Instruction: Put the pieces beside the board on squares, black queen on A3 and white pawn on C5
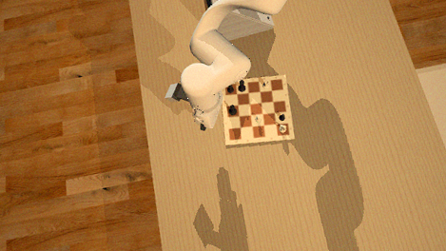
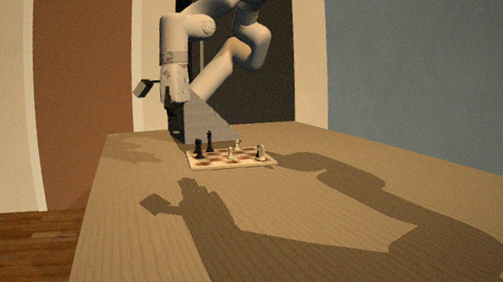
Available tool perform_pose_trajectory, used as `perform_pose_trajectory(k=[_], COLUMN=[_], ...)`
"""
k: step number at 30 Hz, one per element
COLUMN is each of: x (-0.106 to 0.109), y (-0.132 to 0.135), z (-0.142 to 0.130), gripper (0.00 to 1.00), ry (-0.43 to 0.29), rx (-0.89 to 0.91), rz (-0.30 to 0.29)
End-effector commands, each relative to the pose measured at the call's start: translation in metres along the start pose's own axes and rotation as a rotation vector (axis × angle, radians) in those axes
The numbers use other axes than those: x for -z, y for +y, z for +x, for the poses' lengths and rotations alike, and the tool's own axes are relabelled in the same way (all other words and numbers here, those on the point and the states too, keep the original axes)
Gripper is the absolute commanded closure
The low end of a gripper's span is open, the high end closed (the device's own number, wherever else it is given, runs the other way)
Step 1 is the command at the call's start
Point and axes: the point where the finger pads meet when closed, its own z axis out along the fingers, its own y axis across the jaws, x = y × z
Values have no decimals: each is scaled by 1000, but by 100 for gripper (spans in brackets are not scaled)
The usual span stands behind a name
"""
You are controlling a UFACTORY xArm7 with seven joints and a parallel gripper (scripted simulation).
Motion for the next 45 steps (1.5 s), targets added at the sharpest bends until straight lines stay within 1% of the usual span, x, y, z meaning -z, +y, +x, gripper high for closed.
perform_pose_trajectory(k=[1, 9, 11, 13, 14, 15, 16, 18, 19, 21, 22, 24, 25, 27, 28, 29, 30, 31, 32, 34, 45], x=[16, 16, 16, 20, 23, 23, 25, 25, 26, 26, 26, 26, 25, 25, 24, 24, 23, 23, 22, 21, 21], y=[0, 0, 3, 19, 33, 33, 51, 51, 72, 72, 95, 95, 116, 116, 133, 133, 147, 147, 155, 159, 159], z=[0, 0, -4, -21, -35, -35, -49, -49, -62, -62, -72, -72, -78, -78, -81, -81, -83, -83, -83, -83, -83], gripper=[100, 100, 100, 100, 100, 100, 100, 100, 100, 100, 100, 100, 100, 100, 100, 100, 100, 100, 100, 100, 100], ry=[0, 0, -4, -19, -28, -28, -35, -35, -37, -37, -34, -34, -27, -27, -17, -17, -8, -8, -2, 2, 2], rx=[0, 0, 10, 61, 104, 104, 156, 156, 211, 211, 265, 265, 314, 314, 353, 353, 382, 382, 399, 408, 408], rz=[2, 2, 2, 5, 7, 7, 8, 8, 9, 9, 8, 8, 7, 7, 5, 5, 3, 3, 2, 1, 1])
